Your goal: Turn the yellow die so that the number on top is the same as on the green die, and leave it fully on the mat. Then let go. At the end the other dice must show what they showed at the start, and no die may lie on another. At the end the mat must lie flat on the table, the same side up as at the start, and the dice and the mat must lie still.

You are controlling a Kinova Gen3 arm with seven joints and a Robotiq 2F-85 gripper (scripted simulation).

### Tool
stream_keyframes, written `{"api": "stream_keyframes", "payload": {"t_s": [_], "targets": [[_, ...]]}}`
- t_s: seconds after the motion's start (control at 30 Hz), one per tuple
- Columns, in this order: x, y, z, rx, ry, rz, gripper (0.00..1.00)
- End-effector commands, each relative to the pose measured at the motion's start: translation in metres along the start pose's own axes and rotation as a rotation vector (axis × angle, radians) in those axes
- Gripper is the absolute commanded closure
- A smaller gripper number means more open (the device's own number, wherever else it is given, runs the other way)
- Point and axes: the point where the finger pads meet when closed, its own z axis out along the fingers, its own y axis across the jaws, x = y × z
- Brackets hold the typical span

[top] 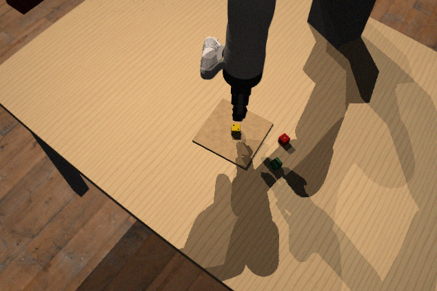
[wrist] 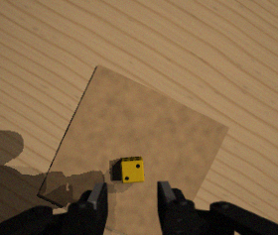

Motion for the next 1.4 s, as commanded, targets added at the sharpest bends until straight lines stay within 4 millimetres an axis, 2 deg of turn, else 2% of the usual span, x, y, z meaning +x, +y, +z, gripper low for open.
{"api": "stream_keyframes", "payload": {"t_s": [0.0,0.77,1.37], "targets": [[0.000,0.000,0.000,0.001,0.001,0.000,0.65],[0.000,0.000,0.004,0.001,0.000,0.000,0.65],[0.000,0.000,0.026,0.001,0.000,0.000,0.65]]}}
